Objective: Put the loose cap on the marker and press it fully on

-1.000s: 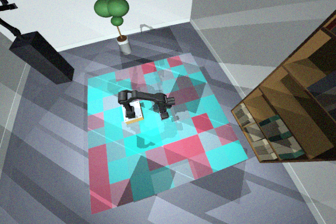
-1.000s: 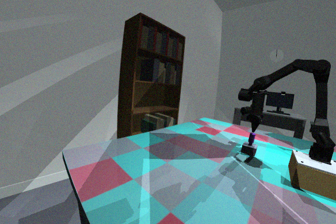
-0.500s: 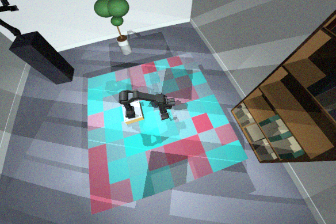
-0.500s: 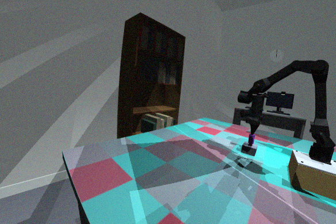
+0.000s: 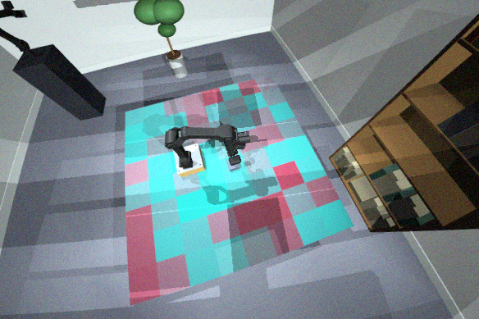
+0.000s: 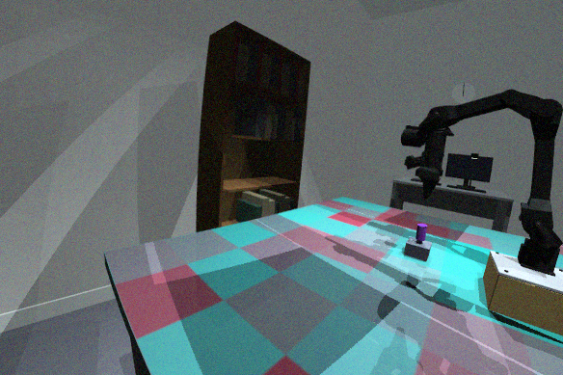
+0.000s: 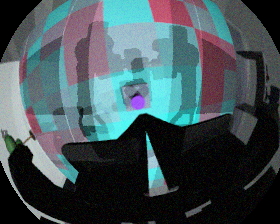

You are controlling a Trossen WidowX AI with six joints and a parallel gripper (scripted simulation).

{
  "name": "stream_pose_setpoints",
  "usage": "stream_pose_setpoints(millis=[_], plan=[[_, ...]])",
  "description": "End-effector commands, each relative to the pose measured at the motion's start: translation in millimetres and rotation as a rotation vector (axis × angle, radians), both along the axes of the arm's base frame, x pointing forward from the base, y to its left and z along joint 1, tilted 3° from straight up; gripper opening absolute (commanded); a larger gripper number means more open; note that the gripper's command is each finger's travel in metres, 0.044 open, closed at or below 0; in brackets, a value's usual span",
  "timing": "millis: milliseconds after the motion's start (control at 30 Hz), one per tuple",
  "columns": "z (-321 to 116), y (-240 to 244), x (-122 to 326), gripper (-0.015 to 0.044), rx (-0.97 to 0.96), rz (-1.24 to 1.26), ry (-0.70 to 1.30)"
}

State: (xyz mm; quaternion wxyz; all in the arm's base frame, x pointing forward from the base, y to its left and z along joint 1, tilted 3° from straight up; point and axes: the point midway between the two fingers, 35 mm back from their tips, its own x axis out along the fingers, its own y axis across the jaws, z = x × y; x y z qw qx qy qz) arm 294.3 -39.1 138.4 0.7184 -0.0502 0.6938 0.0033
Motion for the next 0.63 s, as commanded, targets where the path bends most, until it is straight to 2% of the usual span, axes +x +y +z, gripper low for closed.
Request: stream_pose_setpoints(millis=[0,533,600], plan=[[7.0,1.1,-4.0,0.0000,0.002,-0.005,0.020],[7.0,1.1,-4.0,0.0420,0.002,-0.005,0.020],[7.0,1.1,-4.0,0.0440,0.002,-0.005,0.020]])
